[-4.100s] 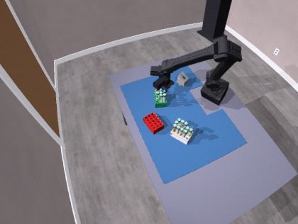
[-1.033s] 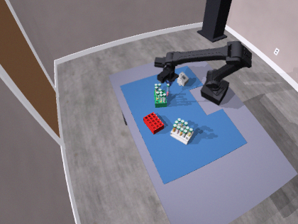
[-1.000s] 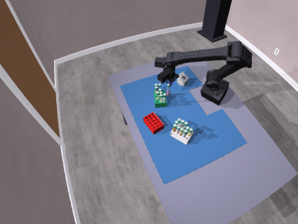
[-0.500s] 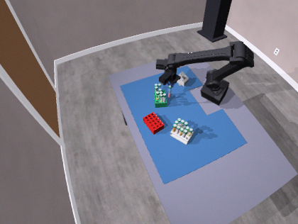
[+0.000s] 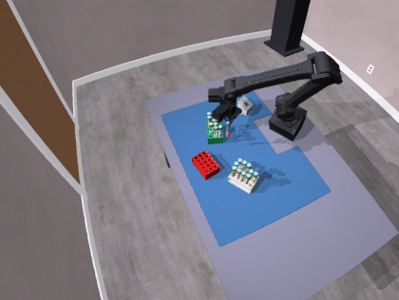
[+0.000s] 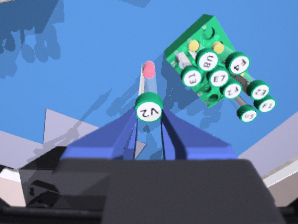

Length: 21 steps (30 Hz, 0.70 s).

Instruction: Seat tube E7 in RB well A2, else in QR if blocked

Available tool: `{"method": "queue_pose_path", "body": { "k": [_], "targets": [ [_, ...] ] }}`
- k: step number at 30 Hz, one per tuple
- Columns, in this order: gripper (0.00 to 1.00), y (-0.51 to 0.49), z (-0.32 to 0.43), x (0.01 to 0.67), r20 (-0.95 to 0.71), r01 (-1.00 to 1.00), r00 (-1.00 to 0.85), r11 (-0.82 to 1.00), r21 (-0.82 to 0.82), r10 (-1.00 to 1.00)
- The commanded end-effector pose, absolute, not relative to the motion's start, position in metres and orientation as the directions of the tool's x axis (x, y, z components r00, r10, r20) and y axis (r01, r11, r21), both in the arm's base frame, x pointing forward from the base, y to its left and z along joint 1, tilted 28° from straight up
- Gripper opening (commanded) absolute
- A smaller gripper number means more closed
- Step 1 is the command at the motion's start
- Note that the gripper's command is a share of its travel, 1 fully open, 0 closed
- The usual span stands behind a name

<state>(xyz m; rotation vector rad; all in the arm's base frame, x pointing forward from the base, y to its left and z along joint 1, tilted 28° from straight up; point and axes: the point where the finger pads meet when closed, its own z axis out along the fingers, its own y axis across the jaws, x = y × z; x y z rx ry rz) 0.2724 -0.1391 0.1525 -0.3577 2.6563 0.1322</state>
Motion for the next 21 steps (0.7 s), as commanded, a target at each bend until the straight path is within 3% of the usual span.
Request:
{"method": "queue_pose_path", "body": {
  "k": [1,21],
  "targets": [
    [0.0,-0.146,0.198,0.299,-0.513,-0.249,-0.826,0.968,-0.04,-0.234],
    [0.0,-0.106,0.217,0.341,-0.506,-0.25,-0.834,0.968,-0.01,-0.22]
  ]
}}
